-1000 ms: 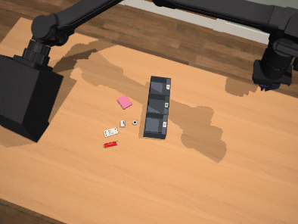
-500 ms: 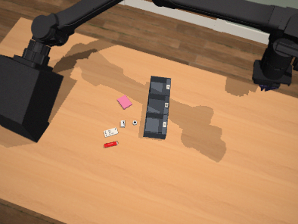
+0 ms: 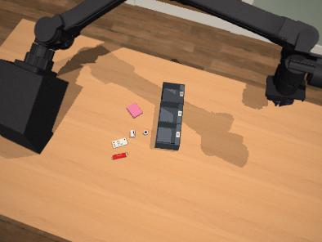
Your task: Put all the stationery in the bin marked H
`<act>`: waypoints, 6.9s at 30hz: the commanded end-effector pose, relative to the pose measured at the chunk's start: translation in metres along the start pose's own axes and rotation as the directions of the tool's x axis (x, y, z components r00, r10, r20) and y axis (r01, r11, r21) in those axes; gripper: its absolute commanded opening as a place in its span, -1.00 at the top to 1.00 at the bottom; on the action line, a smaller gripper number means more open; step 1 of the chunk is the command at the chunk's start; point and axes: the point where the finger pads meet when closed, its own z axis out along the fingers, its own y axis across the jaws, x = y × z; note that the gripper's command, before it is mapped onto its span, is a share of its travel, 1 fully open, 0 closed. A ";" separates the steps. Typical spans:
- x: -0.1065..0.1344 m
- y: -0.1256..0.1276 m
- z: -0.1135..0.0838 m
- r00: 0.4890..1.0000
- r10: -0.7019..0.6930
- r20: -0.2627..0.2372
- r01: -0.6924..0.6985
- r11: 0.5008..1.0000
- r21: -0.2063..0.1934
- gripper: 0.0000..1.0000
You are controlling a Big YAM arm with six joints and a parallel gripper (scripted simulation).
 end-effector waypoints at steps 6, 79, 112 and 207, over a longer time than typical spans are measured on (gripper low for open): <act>0.011 0.009 -0.040 0.994 0.103 -0.026 -0.102 0.993 0.059 0.82; 0.083 0.408 -0.070 -0.056 0.989 -0.139 -0.993 -0.041 0.107 0.82; 0.078 0.405 -0.071 -0.075 0.986 -0.147 -0.993 -0.061 0.098 0.82; 0.103 0.336 0.146 0.098 0.980 -0.175 -0.993 0.109 0.054 0.82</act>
